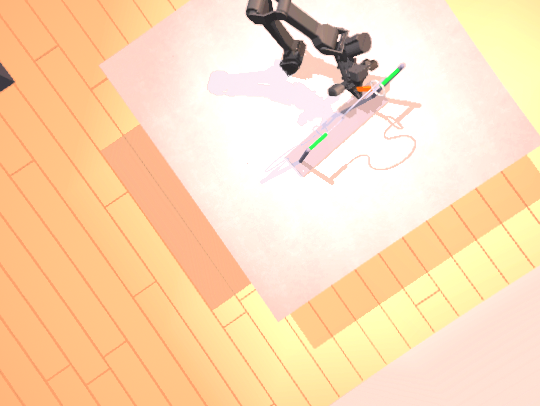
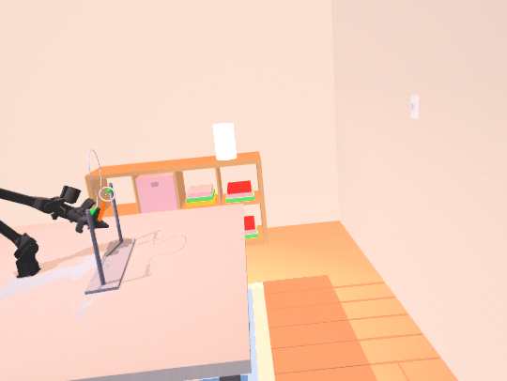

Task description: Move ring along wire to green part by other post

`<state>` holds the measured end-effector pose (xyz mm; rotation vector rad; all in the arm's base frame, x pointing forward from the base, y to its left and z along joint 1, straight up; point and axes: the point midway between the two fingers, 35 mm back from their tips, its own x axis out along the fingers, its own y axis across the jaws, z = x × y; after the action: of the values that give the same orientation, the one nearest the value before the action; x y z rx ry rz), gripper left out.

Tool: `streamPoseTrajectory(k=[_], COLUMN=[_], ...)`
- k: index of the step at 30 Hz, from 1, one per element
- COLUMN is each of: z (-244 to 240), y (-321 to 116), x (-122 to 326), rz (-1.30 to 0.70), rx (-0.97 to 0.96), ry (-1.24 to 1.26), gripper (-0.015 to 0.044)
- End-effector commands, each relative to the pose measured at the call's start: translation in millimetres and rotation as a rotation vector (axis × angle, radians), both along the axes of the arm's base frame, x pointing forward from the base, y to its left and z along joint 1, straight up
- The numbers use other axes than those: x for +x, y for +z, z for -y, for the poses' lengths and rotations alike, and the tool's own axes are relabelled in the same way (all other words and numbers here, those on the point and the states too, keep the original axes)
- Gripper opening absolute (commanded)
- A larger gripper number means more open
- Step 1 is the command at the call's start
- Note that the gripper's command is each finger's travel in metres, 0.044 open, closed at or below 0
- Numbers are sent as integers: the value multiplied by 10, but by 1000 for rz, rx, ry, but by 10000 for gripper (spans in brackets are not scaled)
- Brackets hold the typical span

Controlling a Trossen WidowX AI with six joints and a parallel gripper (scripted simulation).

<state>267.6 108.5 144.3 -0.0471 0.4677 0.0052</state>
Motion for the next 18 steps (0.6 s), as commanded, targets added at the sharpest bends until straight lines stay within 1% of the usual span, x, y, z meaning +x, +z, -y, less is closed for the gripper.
streamPoseTrajectory(k=[1, 18], z=[-46, -217], y=[28, 28], x=[4, -17], rz=[6, 8], rx=[6, 8], ry=[-3, -5], gripper=[-150, -150])
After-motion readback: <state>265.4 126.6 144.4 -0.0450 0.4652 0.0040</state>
